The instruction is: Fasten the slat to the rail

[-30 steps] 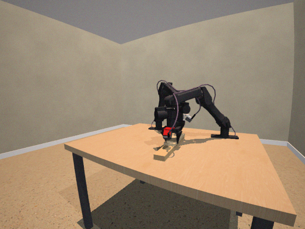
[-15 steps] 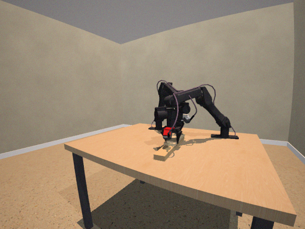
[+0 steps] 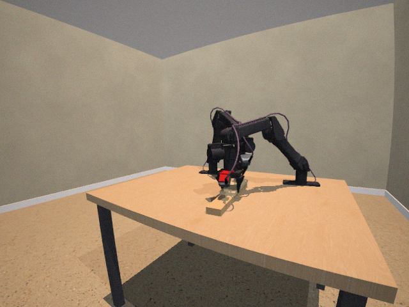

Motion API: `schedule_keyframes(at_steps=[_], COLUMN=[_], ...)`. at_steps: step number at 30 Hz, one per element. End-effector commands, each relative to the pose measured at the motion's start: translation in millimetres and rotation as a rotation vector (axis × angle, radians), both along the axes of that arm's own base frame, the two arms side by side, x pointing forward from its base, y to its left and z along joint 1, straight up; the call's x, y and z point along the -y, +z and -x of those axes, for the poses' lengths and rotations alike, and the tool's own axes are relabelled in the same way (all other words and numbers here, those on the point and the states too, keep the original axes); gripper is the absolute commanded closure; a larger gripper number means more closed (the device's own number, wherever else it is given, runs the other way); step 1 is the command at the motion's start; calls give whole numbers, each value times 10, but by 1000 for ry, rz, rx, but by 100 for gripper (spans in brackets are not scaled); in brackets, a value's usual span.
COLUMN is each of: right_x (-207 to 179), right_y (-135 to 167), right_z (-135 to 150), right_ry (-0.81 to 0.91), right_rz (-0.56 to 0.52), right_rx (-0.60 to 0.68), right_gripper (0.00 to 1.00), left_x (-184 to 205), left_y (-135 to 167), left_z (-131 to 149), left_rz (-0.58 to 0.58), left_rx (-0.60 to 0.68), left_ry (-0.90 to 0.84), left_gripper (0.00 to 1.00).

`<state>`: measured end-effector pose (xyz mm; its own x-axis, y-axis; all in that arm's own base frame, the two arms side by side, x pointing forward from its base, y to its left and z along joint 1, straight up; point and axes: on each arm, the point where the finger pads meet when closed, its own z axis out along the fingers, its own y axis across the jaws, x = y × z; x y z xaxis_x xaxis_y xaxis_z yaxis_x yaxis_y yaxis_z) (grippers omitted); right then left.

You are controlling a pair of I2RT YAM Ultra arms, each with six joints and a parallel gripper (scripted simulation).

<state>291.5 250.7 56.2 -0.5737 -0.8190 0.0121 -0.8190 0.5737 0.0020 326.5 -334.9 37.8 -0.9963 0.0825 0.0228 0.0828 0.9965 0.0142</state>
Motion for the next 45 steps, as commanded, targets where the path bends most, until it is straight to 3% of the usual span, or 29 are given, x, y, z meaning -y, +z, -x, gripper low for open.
schedule_keyframes(at_steps=[1,45], right_x=[-19,-19], right_y=[45,42], right_z=[-55,-54], right_ry=[-203,-1793], right_rz=[-13,-13], right_rx=[24,15], right_gripper=[88,88], left_x=[14,14], left_y=[56,56], left_z=[-14,-14], left_rz=[11,11], left_rx=[11,11], left_ry=[0,0], left_gripper=[28,28])
